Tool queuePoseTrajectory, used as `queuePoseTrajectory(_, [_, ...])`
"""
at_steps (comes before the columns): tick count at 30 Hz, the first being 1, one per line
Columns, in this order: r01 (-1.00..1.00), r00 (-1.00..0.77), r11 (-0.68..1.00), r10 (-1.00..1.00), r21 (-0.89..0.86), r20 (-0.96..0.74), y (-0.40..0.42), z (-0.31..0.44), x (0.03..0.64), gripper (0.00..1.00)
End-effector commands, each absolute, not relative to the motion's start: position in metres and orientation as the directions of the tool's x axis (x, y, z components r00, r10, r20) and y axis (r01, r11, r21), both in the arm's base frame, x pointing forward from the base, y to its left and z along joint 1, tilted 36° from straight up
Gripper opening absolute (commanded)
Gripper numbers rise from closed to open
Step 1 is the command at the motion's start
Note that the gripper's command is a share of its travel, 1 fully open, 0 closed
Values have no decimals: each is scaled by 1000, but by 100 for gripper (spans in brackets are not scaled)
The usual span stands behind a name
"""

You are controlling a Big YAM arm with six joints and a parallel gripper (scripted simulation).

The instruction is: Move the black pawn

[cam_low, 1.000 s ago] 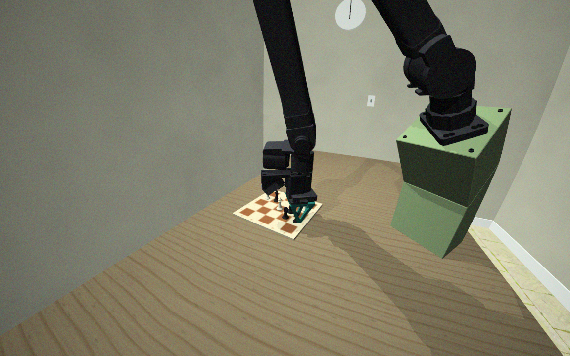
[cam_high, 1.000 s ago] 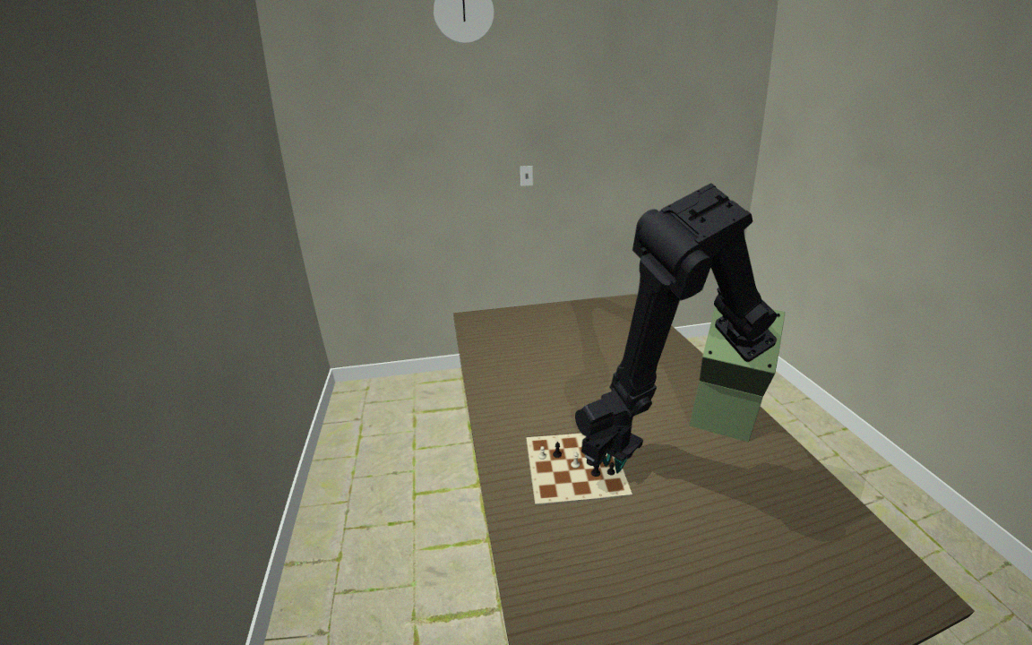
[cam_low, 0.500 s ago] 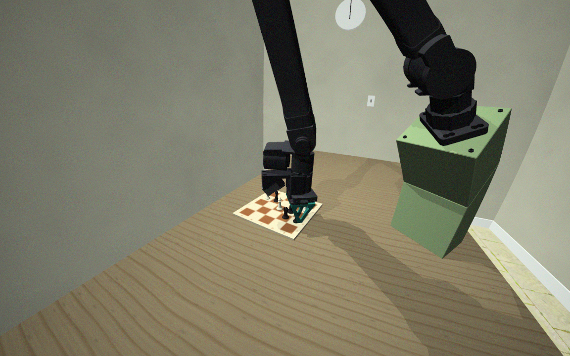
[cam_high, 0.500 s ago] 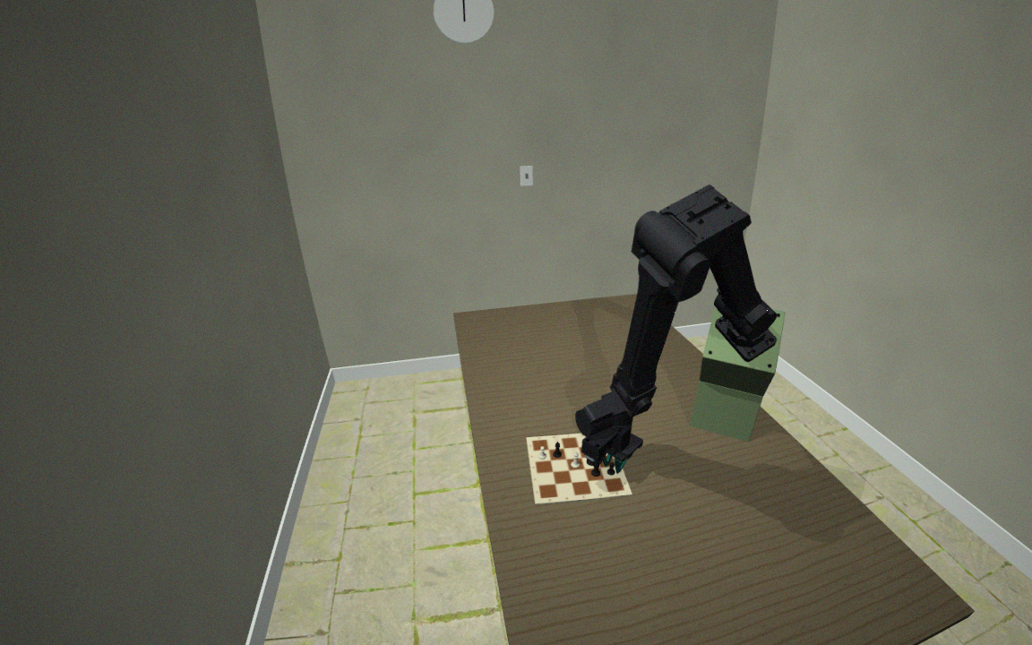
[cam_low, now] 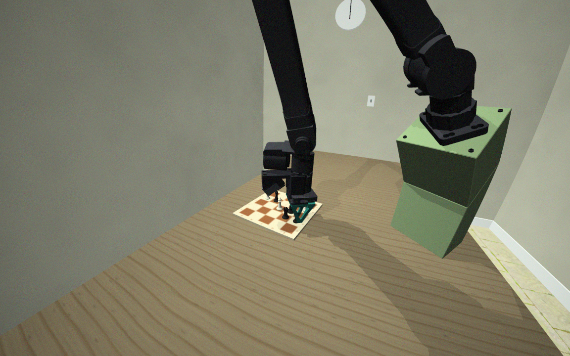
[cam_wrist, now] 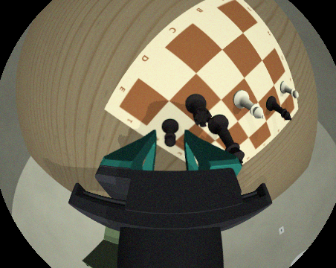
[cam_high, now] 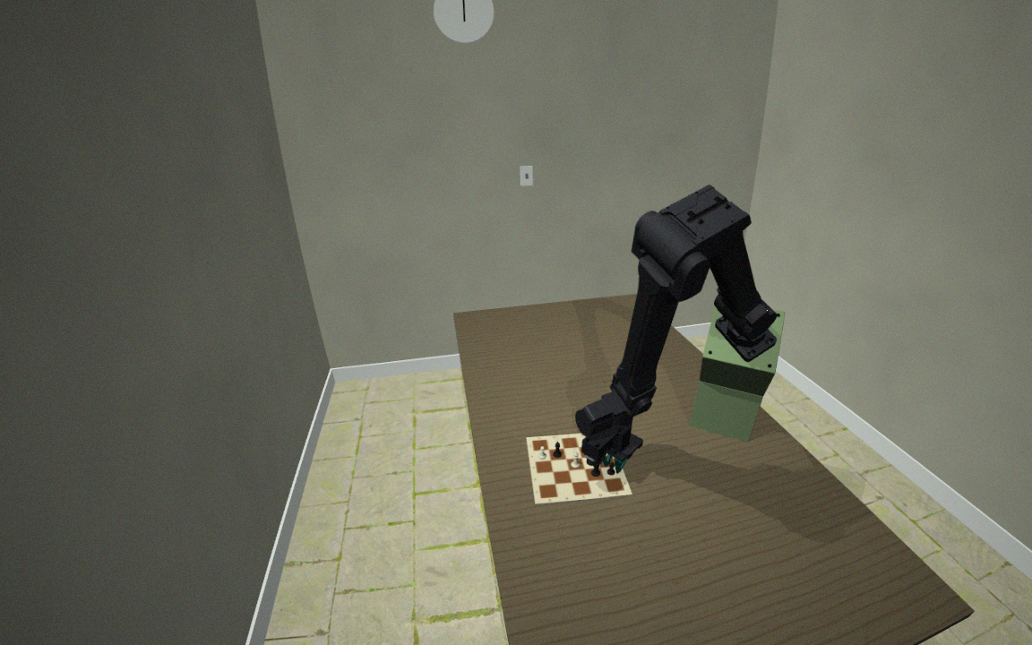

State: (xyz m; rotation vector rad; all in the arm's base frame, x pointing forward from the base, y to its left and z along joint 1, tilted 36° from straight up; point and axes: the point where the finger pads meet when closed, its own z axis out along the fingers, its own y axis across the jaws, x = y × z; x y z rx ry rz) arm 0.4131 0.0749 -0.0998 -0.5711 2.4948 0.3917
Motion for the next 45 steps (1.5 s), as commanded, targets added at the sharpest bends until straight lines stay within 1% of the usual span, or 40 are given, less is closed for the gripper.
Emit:
queuePoseTrajectory(1, [-464,-760,872,-301,156,-577,76,-95,416,32])
queuePoseTrajectory(9, [-464,-760,872,-301,156,-577,76,-95,416,32])
queuePoseTrajectory(10, [-464,-760,872,-301,156,-577,76,-95,416,0])
queuePoseTrajectory(45, [-464,-759,872,-301,156,-577,76,-95,415,0])
